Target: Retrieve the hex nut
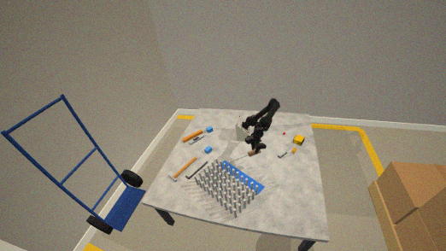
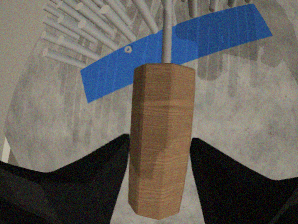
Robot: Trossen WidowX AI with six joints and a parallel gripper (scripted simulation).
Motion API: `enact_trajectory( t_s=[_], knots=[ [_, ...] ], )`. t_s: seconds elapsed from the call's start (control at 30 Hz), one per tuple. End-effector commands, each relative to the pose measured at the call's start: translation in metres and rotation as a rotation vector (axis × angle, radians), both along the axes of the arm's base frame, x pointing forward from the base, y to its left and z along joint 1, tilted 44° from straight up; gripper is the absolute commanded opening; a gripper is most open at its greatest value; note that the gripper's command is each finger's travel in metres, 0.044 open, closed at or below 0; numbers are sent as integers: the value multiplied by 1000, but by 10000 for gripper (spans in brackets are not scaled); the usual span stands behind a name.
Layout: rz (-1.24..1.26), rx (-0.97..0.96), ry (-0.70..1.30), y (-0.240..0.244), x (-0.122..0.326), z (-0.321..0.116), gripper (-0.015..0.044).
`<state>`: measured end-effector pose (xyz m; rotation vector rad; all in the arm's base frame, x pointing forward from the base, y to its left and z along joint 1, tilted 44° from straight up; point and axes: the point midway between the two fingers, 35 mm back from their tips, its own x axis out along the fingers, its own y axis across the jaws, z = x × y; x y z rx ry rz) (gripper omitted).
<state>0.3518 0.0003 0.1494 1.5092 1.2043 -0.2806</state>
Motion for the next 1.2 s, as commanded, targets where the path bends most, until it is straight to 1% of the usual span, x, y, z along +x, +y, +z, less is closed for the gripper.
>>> enact_trajectory(
  t_s=[0.0,0.3,0.6,0.87,1.17],
  knots=[
    [-124,13,86,-36,6,-15,0],
    [-360,35,280,-94,8,-50,0],
    [-597,62,476,-149,-1,-87,0],
    [-806,88,649,-196,-20,-121,0],
    [-1033,118,841,-242,-51,-160,0]
  ],
)
